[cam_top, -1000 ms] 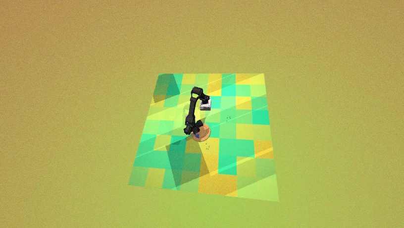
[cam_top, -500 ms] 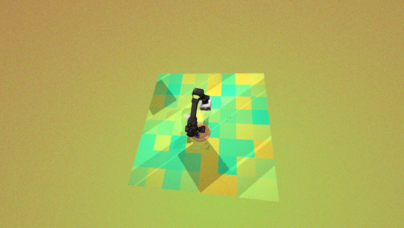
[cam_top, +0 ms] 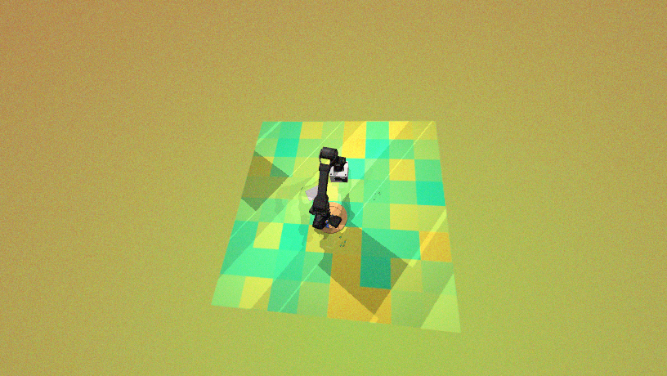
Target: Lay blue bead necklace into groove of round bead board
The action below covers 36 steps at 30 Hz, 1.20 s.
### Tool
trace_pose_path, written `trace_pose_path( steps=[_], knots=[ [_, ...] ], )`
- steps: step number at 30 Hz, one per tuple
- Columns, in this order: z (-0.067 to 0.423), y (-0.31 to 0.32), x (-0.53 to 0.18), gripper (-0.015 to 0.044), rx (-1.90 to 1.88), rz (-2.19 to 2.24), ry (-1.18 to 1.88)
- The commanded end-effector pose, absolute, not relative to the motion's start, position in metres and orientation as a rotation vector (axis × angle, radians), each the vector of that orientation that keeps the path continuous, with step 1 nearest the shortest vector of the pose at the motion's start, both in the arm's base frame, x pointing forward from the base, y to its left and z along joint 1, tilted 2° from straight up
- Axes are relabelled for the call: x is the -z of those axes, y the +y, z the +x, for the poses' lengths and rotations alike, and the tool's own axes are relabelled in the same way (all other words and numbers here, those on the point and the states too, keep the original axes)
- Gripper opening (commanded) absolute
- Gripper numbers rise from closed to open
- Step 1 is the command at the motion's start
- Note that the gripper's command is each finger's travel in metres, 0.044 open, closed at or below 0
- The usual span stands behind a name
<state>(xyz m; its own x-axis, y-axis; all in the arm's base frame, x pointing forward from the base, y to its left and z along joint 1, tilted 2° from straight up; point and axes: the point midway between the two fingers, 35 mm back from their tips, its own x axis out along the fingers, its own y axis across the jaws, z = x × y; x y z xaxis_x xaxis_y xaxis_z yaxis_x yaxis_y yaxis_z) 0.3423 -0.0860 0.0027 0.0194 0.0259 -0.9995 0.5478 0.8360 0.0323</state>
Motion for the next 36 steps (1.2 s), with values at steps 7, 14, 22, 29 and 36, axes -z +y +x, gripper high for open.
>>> trace_pose_path(
  steps=[7,14,22,29,36],
  knots=[
    [0.345,-0.084,0.012,0.0200,0.455,0.508,1.505],
    [0.346,-0.085,0.007,0.0200,0.451,0.501,1.499],
    [0.346,-0.084,0.019,0.0200,0.453,0.504,1.502],
    [0.345,-0.083,0.031,0.0200,0.454,0.507,1.504],
    [0.345,-0.083,0.036,0.0200,0.455,0.508,1.506]
  ],
)
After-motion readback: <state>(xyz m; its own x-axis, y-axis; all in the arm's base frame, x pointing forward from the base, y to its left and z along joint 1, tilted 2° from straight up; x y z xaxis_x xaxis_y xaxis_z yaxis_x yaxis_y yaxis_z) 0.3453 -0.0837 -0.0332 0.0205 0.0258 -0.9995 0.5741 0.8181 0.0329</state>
